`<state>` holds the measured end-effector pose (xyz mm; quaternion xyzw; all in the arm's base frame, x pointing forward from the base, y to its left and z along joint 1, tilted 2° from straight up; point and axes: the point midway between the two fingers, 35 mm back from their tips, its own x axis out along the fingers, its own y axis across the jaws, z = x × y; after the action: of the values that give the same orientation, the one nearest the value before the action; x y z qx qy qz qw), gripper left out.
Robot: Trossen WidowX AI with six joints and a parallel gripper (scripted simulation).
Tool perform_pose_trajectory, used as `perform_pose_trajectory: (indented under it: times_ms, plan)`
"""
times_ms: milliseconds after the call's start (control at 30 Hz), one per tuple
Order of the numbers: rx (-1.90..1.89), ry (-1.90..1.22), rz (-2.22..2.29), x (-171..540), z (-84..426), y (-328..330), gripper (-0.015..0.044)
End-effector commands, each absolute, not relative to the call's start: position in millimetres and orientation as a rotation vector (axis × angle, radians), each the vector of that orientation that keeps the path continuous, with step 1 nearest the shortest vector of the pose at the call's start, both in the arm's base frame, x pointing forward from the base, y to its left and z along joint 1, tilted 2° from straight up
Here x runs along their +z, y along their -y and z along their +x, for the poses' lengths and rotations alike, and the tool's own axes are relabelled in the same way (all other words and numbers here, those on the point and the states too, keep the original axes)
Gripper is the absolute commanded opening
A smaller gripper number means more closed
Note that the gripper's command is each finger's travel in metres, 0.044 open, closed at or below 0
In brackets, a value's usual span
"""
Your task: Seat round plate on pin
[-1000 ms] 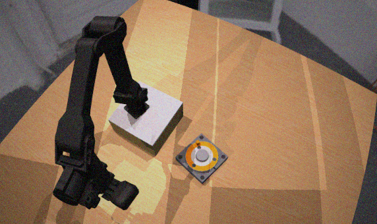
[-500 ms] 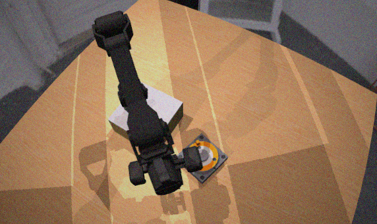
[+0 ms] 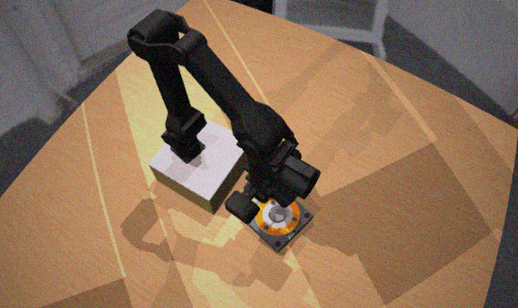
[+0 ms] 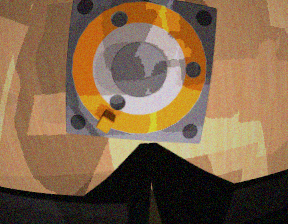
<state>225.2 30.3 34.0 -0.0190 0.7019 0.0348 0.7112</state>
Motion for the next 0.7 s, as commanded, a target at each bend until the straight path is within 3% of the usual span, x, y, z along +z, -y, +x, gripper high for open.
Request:
perform_pose_trajectory:
  times_ms: [0, 667]
  plan:
    - [0.158, -1.572, -0.161, 29.8, 212.3, -45.2, 0.0000]
    - [0.158, -1.573, -0.161, -18.6, 212.0, -46.5, 0.0000]
